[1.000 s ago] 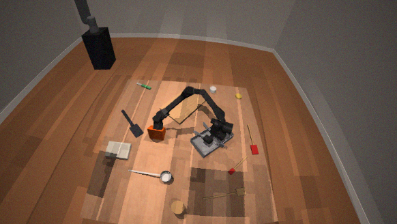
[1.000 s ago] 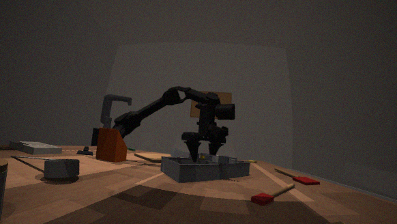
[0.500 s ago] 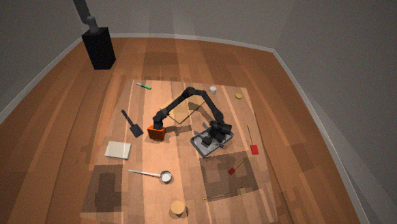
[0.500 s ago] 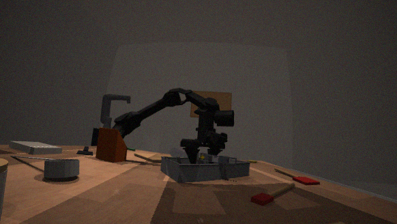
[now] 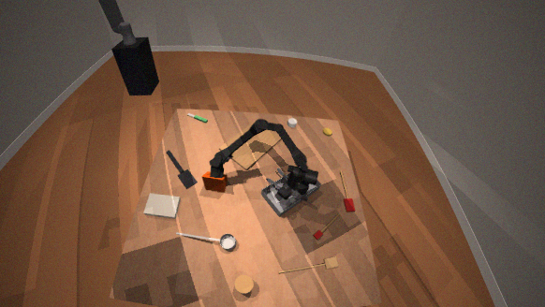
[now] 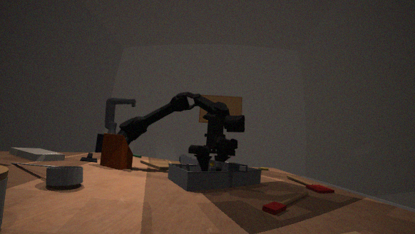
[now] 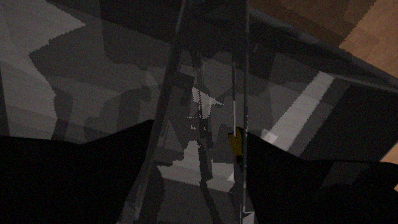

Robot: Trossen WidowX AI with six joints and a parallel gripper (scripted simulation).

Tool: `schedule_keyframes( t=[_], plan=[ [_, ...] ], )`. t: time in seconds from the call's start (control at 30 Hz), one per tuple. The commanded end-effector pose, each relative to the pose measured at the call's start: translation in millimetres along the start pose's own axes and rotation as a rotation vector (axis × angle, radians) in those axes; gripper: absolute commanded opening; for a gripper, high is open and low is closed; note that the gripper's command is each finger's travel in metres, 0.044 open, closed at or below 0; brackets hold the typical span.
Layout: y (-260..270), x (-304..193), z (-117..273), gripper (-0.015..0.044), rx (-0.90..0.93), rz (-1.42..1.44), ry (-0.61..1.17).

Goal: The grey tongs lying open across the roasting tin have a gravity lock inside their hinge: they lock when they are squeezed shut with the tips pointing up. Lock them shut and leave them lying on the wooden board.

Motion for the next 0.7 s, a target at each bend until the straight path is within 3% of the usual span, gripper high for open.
schedule_keyframes(
  t=[0.0,0.67],
  plan=[
    [0.2,0.0,0.3,0.0275,0.001,0.0,0.0],
    [0.2,0.0,0.3,0.0141,0.001,0.0,0.0]
  ],
)
Point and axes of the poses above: the point midway between the two fingers, 35 mm back from their tips, its own z axis back along the fingers, its own y axis across the jaws, x = y × z, the point moved 4 cm from there along z, back along the fingers, and after that the axes turned 2 degrees about -z, right-handed, at the moved point
